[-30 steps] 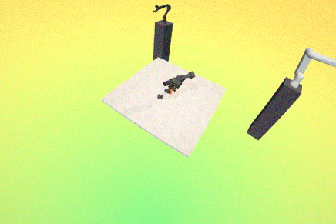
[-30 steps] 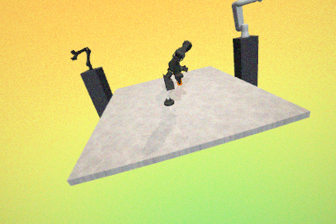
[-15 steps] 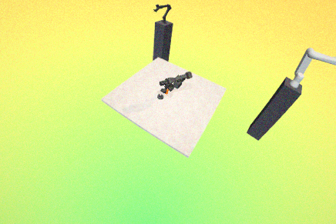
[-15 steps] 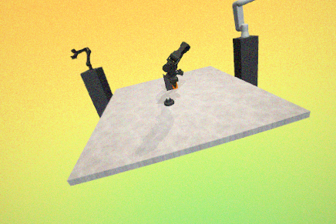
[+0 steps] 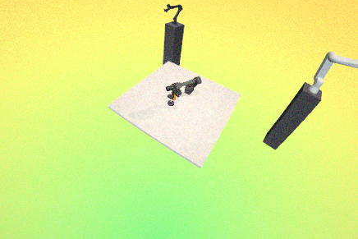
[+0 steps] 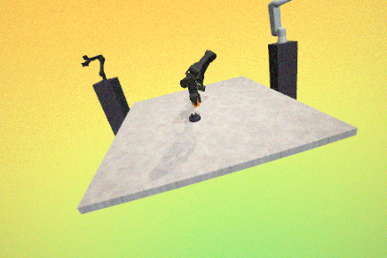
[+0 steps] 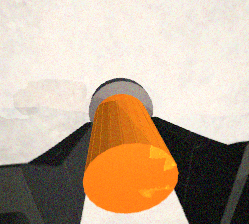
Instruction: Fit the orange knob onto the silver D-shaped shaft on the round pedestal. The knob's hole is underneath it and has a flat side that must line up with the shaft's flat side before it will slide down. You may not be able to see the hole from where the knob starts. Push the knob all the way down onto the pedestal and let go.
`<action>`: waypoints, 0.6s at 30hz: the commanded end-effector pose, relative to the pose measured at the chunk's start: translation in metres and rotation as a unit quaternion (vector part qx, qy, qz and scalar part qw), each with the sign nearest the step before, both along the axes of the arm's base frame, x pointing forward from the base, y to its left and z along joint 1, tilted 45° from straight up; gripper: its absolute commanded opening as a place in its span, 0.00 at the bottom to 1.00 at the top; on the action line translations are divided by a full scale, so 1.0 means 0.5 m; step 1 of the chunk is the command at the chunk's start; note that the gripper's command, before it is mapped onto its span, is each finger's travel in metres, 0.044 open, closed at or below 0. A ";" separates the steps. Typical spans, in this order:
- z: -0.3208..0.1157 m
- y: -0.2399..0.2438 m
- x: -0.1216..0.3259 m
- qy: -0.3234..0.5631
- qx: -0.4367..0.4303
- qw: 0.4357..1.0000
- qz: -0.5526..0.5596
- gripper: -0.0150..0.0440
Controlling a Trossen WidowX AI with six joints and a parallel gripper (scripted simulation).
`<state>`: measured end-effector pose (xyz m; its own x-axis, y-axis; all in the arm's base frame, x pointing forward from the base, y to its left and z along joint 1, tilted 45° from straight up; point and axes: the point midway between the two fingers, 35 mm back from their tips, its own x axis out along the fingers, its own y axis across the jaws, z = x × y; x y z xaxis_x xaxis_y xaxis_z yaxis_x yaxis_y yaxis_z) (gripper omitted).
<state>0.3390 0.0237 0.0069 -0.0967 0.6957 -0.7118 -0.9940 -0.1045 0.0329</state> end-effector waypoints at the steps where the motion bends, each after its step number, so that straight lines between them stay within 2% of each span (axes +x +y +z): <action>1: -0.029 -0.011 0.006 0.000 -0.002 1.000 0.002 0.25; 11: -0.063 -0.022 0.010 0.000 -0.001 1.000 0.002 0.25; 18: -0.092 0.005 0.007 0.001 -0.001 1.000 0.001 0.25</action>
<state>0.3457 0.0180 -0.0294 -0.0890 0.6892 -0.7191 -0.9941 -0.1064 0.0211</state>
